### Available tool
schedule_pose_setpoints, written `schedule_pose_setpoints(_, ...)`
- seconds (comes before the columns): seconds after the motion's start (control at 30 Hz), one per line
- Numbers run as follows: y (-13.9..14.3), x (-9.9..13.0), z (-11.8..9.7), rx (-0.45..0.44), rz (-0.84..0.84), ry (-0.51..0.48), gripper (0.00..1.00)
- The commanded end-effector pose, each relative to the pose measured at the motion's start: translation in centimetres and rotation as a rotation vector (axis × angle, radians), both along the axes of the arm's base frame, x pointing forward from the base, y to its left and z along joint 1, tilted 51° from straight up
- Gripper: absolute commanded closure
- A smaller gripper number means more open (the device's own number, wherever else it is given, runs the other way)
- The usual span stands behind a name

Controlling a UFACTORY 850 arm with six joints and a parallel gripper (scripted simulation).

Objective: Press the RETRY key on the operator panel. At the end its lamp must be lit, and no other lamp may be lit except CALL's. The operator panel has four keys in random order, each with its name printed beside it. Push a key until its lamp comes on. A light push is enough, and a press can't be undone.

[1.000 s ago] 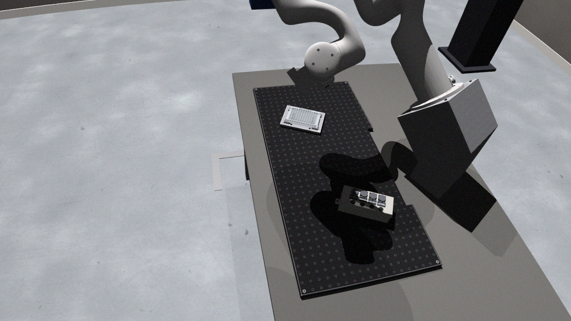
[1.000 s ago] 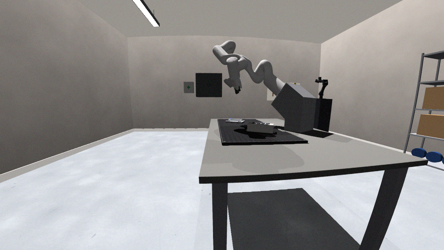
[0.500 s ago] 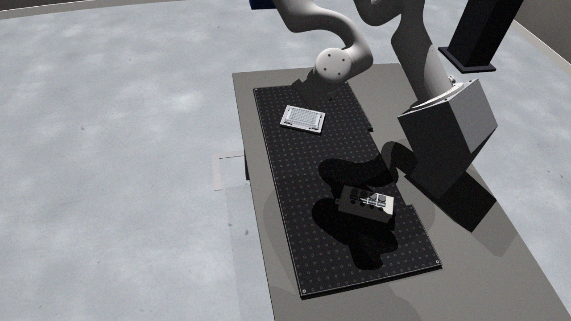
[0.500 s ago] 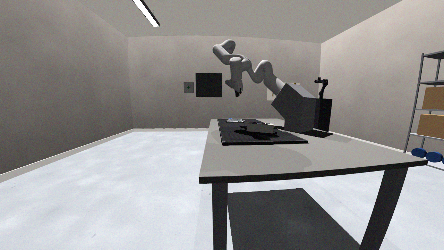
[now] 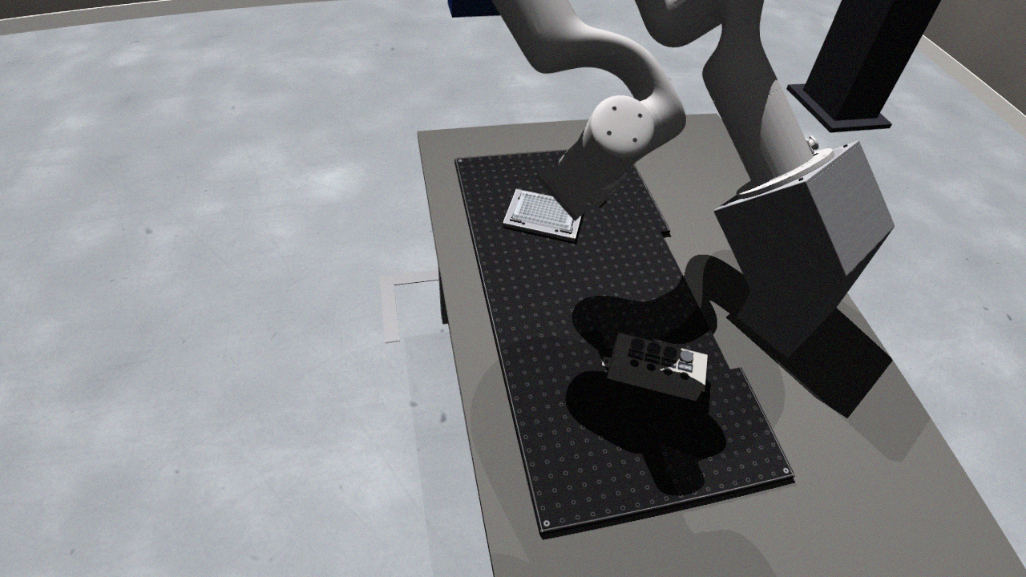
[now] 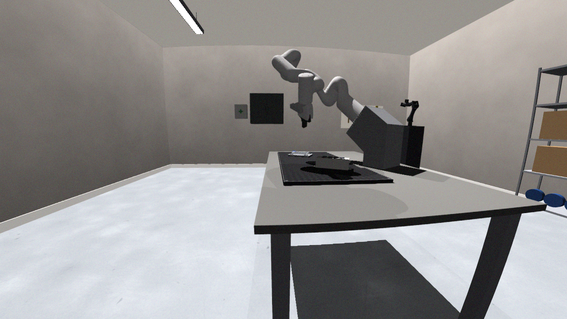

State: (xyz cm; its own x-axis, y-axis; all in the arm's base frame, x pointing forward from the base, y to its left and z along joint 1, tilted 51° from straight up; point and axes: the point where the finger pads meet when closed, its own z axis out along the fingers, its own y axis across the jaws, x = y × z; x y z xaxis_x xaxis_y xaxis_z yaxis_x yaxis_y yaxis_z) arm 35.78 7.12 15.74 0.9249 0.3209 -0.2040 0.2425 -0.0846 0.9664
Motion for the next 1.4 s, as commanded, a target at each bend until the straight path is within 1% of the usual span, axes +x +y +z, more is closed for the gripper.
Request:
schedule_pose_setpoints(0.0, 0.9, 0.6, -2.6, 0.037, 0.067, 0.040, 1.00)
schedule_pose_setpoints(0.07, 1.3, 0.7, -3.5, 0.037, 0.067, 0.040, 1.00)
schedule_pose_setpoints(0.17, 1.3, 0.8, -3.6, 0.037, 0.067, 0.040, 1.00)
schedule_pose_setpoints(0.3, 2.0, 0.9, -5.5, 0.086, 0.154, 0.106, 1.00)
schedule_pose_setpoints(0.37, 2.0, 0.9, -5.5, 0.086, 0.154, 0.106, 1.00)
schedule_pose_setpoints(0.5, 2.7, 1.0, -7.4, 0.086, 0.154, 0.106, 1.00)
schedule_pose_setpoints(0.6, 2.8, 1.1, -7.6, 0.086, 0.154, 0.106, 1.00)
schedule_pose_setpoints(0.73, 3.4, 1.0, -9.5, 0.132, 0.237, 0.181, 1.00)
schedule_pose_setpoints(0.87, 4.1, 0.9, -11.3, 0.132, 0.237, 0.181, 1.00)
schedule_pose_setpoints(1.0, 4.2, 0.9, -11.6, 0.132, 0.237, 0.181, 1.00)
schedule_pose_setpoints(1.13, 4.8, 0.6, -13.4, 0.177, 0.314, 0.264, 1.00)
schedule_pose_setpoints(1.27, 5.4, 0.3, -15.3, 0.177, 0.314, 0.264, 1.00)
schedule_pose_setpoints(1.37, 5.5, 0.3, -15.6, 0.177, 0.314, 0.264, 1.00)
